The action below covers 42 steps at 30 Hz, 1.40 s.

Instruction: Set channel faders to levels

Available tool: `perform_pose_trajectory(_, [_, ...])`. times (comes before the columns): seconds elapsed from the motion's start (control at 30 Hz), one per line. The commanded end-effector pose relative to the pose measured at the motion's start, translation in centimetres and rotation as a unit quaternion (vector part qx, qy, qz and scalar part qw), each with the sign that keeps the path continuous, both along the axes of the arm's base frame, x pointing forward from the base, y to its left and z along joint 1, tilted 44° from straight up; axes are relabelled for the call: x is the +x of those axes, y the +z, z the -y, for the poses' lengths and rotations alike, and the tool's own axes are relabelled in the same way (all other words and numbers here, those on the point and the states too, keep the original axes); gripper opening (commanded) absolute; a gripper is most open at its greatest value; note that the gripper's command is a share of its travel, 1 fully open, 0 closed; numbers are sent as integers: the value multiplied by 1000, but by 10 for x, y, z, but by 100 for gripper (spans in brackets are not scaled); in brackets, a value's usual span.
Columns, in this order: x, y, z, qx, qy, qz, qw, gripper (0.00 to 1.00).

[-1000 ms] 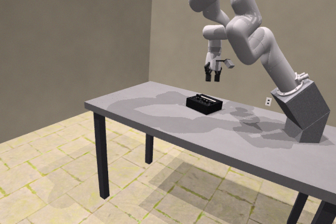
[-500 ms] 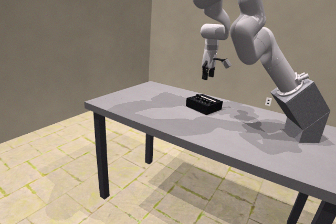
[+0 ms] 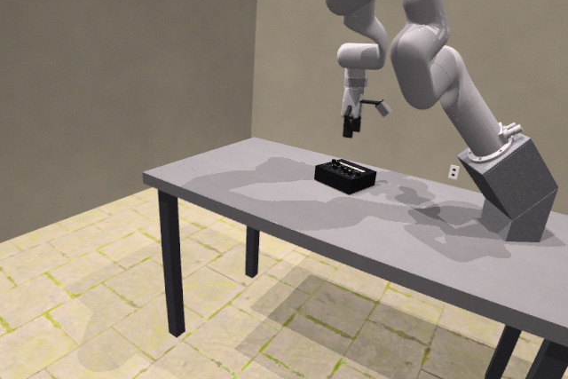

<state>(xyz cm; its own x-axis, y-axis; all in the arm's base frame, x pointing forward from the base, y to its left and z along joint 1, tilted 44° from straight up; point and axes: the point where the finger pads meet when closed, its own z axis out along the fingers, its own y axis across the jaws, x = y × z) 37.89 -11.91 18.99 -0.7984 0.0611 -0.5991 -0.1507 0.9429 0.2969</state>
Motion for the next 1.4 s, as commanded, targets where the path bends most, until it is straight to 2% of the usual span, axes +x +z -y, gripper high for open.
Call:
perform_pose_trajectory(0.0, [15,-17,-14,-100,96,14,990,100])
perform_pose_trajectory(0.2, [46,-23,-47,-190,205,33,959,100])
perform_pose_trajectory(0.37, [49,-22,-51,-267,294,52,916,100])
perform_pose_trajectory(0.43, [49,-22,-51,-267,294,52,916,100])
perform_pose_trajectory(0.47, [49,-22,-51,-314,340,63,884,100])
perform_pose_trajectory(0.67, [49,-22,-51,-396,411,83,817,100])
perform_pose_trajectory(1.37, [49,-22,-51,-396,411,83,817,100])
